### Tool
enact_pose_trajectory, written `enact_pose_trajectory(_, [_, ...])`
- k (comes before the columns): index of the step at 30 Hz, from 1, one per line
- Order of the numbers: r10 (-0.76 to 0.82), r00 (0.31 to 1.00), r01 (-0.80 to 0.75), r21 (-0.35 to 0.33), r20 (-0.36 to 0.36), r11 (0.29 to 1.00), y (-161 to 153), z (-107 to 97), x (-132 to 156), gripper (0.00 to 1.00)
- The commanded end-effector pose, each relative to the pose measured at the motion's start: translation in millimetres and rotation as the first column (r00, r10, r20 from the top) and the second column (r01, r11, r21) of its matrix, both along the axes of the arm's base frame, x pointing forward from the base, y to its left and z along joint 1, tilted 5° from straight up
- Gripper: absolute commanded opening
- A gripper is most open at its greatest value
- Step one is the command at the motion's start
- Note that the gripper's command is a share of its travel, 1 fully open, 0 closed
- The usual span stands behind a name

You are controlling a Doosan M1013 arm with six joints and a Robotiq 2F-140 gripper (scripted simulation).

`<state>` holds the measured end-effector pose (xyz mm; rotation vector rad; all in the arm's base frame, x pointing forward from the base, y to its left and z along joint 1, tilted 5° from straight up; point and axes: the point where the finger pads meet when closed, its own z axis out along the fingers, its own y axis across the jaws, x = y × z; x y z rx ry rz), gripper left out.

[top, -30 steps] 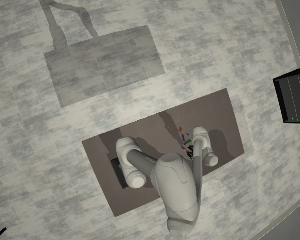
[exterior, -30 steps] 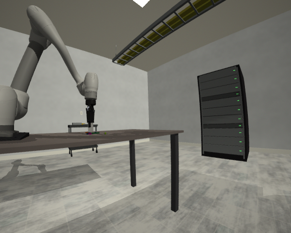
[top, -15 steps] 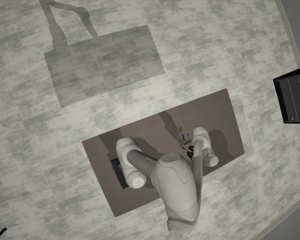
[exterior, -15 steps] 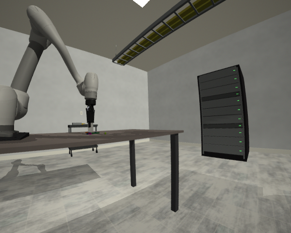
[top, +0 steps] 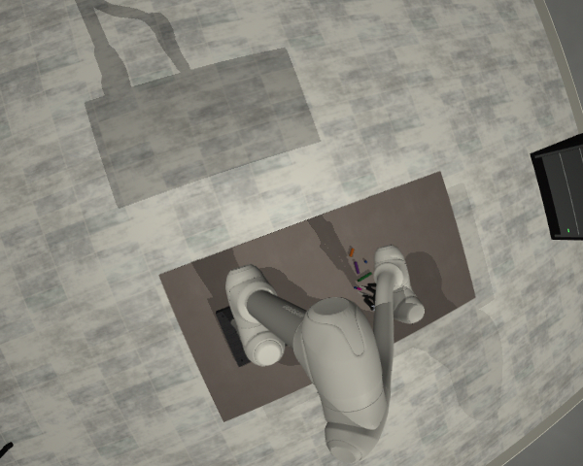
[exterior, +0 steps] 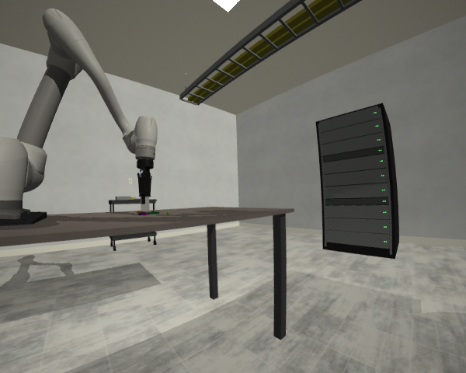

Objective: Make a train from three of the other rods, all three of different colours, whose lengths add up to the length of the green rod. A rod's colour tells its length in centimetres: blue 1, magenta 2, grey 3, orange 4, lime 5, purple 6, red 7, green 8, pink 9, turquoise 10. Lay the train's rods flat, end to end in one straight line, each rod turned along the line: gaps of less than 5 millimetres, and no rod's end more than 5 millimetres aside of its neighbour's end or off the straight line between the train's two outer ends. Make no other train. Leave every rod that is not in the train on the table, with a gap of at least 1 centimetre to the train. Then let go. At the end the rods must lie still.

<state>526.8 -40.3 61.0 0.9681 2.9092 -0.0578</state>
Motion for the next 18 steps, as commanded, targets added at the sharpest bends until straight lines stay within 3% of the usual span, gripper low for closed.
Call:
enact_pose_trajectory(1, [-0.001, 1.000, 0.001, 0.001, -0.001, 1.000, -2.2, -1.3, -0.9, 0.15])
enact_pose_trajectory(18, [-0.001, 1.000, 0.001, 0.001, -0.001, 1.000, -2.3, -4.1, -0.7, 0.15])
